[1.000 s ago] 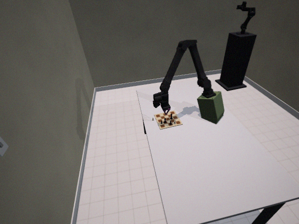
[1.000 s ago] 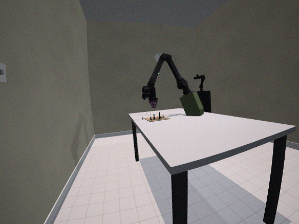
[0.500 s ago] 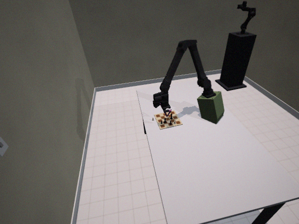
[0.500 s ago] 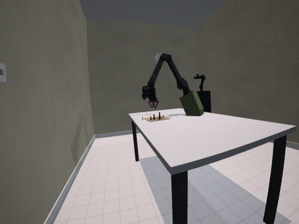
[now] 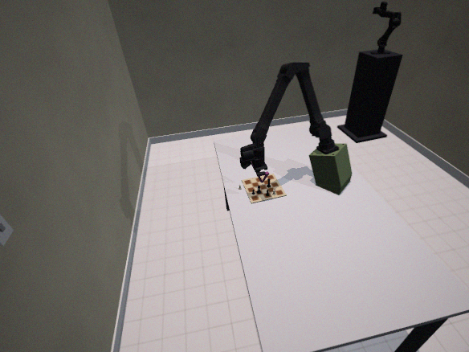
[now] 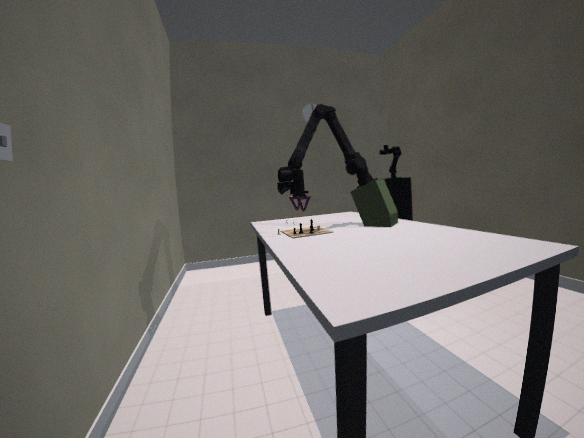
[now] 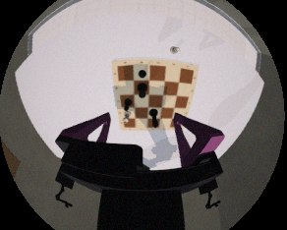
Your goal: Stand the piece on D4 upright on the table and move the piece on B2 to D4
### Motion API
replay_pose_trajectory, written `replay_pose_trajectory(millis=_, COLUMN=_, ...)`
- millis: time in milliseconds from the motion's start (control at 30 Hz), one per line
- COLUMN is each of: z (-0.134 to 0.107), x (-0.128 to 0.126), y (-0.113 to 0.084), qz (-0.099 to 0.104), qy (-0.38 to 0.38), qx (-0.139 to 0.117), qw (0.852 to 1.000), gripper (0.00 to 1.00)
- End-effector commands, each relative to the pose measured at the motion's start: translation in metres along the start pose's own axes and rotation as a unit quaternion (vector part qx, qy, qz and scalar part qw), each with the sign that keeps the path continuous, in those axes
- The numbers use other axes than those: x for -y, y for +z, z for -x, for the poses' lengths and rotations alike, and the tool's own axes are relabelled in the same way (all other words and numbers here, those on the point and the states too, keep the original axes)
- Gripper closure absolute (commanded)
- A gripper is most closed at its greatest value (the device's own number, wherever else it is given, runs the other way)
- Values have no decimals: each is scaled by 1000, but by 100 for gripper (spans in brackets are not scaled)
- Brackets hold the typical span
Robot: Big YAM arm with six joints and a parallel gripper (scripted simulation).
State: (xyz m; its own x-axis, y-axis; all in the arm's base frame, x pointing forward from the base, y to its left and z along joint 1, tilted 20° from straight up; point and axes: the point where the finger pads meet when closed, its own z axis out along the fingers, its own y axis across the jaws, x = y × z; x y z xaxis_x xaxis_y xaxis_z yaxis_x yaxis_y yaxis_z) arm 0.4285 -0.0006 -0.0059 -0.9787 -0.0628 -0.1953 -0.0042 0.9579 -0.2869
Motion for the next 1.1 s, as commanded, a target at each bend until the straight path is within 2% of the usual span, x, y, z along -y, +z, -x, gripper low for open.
replay_pose_trajectory(millis=0, z=11, x=-4, y=-20, qz=2, qy=3, qx=19, qw=1000, gripper=0)
replay_pose_trajectory(millis=133, z=26, x=-3, y=-41, qz=3, qy=7, qx=32, qw=999, gripper=0)
replay_pose_trajectory(millis=433, z=25, x=-3, y=-82, qz=4, qy=8, qx=34, qw=999, gripper=0)
replay_pose_trajectory(millis=500, z=25, x=-3, y=-82, qz=4, qy=8, qx=34, qw=999, gripper=0)
replay_pose_trajectory(millis=533, z=20, x=-3, y=-71, qz=1, qy=7, qx=16, qw=1000, gripper=0)
replay_pose_trajectory(millis=567, z=20, x=-5, y=-75, qz=2, qy=5, qx=17, qw=1000, gripper=0)
replay_pose_trajectory(millis=633, z=25, x=-3, y=-93, qz=5, qy=8, qx=35, qw=999, gripper=0)
replay_pose_trajectory(millis=700, z=25, x=-3, y=-95, qz=5, qy=9, qx=35, qw=999, gripper=0)
replay_pose_trajectory(millis=833, z=25, x=-2, y=-83, qz=3, qy=11, qx=25, qw=1000, gripper=0)
replay_pose_trajectory(millis=1067, z=25, x=-2, y=-84, qz=3, qy=10, qx=26, qw=1000, gripper=0)
